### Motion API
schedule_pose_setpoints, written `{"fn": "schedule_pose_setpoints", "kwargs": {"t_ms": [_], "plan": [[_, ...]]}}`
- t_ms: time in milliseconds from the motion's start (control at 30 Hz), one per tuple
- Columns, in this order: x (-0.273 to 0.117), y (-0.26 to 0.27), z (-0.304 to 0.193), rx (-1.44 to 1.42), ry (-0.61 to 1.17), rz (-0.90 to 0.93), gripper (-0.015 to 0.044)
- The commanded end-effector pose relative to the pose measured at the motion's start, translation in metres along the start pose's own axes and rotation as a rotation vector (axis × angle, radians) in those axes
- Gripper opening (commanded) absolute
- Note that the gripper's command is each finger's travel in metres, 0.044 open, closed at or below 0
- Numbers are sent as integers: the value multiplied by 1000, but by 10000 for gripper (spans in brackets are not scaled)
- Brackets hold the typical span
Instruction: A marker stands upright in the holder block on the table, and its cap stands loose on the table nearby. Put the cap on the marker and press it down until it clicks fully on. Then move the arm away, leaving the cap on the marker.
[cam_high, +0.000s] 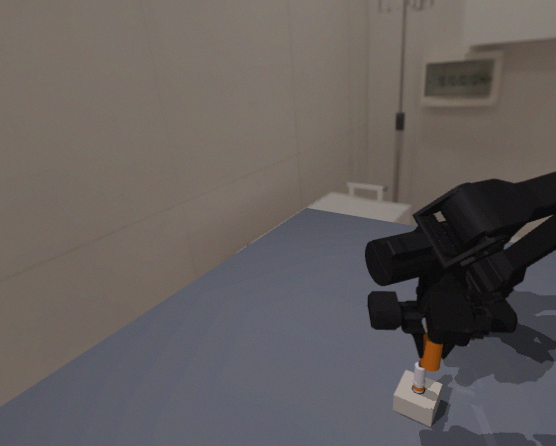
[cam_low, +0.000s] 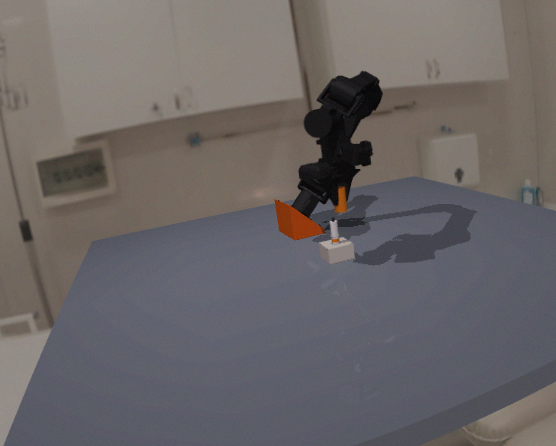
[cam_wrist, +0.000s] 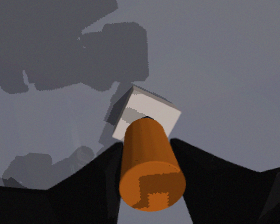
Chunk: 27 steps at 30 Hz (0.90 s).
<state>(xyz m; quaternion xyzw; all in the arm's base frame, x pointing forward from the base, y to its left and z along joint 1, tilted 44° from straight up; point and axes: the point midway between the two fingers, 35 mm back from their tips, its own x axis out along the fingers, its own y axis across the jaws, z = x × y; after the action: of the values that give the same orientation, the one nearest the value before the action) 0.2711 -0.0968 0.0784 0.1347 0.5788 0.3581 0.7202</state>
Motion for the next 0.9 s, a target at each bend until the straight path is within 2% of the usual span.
{"fn": "schedule_pose_setpoints", "kwargs": {"t_ms": [0,467,867], "plan": [[-2,-6,-12,3,7,14,0],[2,-8,-20,2,6,18,0],[21,-9,-19,2,6,17,0]]}}
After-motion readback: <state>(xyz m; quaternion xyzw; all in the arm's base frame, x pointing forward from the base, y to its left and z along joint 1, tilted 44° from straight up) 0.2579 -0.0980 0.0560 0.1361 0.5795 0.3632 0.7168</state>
